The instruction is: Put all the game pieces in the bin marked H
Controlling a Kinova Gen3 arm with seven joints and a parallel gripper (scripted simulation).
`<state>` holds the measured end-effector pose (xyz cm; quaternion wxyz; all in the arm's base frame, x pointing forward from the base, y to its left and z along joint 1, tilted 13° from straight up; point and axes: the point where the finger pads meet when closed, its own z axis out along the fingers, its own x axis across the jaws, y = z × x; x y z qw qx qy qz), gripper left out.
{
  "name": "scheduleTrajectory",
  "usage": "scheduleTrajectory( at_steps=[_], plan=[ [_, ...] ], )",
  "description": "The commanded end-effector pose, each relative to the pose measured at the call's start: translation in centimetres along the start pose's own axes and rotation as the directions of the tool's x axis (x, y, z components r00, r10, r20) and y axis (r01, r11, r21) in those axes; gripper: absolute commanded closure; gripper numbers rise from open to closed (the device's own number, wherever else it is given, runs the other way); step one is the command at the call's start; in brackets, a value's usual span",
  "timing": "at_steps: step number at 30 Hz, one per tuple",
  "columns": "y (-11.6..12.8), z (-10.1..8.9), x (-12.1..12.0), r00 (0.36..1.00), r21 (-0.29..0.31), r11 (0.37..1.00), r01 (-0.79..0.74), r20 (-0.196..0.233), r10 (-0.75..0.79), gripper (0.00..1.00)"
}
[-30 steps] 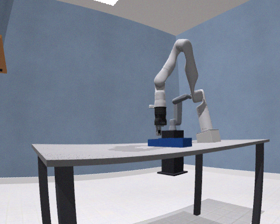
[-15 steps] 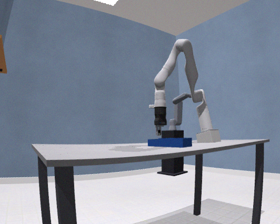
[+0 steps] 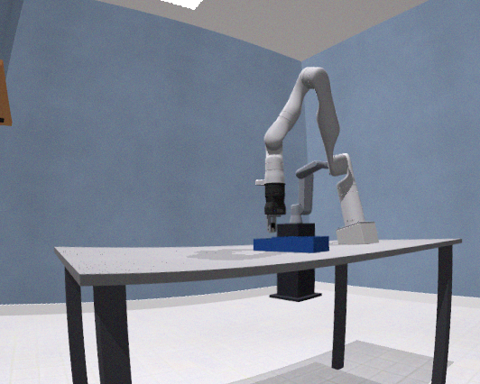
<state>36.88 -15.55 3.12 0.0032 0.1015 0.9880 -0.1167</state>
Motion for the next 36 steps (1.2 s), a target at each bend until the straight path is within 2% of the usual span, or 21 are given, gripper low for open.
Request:
scheduleTrajectory(
  at_steps=[1,11,13,21,36],
  plan=[
    [0.1,-0.1,-0.2,1.000,-0.002,1.000,0.000,0.004,0.000,0.66],
    [0.1,-0.1,-0.2,1.000,-0.002,1.000,0.000,0.004,0.000,0.66],
    [0.1,-1.0,0.1,1.000,-0.003,1.000,-0.003,0.001,0.003,0.66],
    [0.1,-1.0,-0.1,1.000,-0.004,1.000,-0.003,0.005,0.003,0.66],
    [9.3,-0.8,-1.3,1.000,-0.006,1.000,-0.004,0.000,0.004,0.66]
  ],
)
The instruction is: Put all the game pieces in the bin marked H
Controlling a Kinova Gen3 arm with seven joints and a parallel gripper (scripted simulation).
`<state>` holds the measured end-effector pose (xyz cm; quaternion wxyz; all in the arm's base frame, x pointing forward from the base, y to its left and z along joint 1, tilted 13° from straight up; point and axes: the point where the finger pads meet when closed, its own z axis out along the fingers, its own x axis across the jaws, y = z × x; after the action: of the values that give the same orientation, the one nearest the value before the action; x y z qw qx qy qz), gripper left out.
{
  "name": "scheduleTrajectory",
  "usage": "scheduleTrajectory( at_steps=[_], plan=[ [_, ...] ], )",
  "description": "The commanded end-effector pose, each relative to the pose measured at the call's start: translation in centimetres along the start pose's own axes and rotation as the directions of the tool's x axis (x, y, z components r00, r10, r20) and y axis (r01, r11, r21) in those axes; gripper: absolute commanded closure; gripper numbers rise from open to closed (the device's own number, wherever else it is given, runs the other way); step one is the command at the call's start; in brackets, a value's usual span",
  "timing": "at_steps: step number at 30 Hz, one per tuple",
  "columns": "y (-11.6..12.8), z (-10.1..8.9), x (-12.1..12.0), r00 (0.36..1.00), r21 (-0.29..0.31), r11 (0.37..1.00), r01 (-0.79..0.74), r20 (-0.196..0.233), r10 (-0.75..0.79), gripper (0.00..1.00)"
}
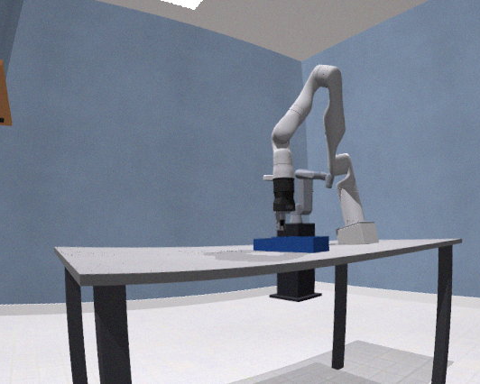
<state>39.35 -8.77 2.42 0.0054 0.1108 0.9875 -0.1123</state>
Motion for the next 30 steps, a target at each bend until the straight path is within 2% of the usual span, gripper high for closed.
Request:
scheduleTrajectory(
  at_steps=[1,3,17,19,23,27,30],
  plan=[
    [2.2,0.1,-0.2,1.000,0.003,1.000,0.015,-0.002,-0.015,0.66],
    [2.6,0.1,-0.3,1.000,0.006,1.000,0.017,-0.002,-0.017,0.66],
    [11.0,0.2,-1.3,1.000,0.007,1.000,0.019,-0.004,-0.019,0.66],
    [11.0,0.2,-1.3,1.000,0.007,1.000,0.019,-0.004,-0.019,0.66],
    [12.9,0.2,-1.6,1.000,0.008,1.000,0.019,-0.003,-0.019,0.66],
    [15.3,0.2,-2.1,0.972,0.010,0.972,0.236,-0.002,-0.236,0.66],
    [17.1,0.2,-2.1,0.974,0.009,0.974,0.226,-0.006,-0.226,0.66]
  ],
)
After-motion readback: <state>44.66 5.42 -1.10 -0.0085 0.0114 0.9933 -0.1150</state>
